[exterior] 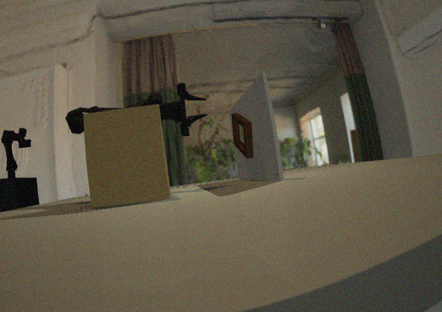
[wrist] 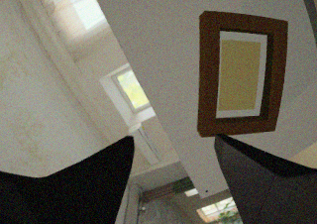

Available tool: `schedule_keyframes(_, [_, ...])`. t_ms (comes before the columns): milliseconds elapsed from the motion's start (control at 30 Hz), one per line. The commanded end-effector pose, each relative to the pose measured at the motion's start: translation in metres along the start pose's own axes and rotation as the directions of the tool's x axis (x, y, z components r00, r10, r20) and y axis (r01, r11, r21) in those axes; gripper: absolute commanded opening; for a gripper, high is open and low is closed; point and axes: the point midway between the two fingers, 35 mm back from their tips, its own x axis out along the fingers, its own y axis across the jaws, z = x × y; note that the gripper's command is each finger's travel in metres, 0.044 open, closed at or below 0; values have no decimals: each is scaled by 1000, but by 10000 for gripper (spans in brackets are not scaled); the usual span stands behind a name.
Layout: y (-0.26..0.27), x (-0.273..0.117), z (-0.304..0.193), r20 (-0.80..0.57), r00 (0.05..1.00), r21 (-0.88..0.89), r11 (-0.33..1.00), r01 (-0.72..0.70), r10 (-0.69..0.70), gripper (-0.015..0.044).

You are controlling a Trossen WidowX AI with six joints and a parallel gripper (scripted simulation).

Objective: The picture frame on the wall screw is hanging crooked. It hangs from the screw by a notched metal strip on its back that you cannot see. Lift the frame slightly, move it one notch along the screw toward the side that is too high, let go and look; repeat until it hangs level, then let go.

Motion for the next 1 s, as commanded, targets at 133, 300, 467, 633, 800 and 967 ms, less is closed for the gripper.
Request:
schedule_keyframes(133, [0,0,3,7,1000,6,1000,-2,2,260])
schedule_keyframes(300, [0,0,3,7,1000,6,1000,-2,2,260])
schedule_keyframes(467, [0,0,3,7,1000,6,1000,-2,2,260])
schedule_keyframes(633, [0,0,3,7,1000,6,1000,-2,2,260])
schedule_keyframes(800, [0,0,3,7,1000,6,1000,-2,2,260])
schedule_keyframes(967, [-10,2,5,1,1000,2,1000,-1,1,260])
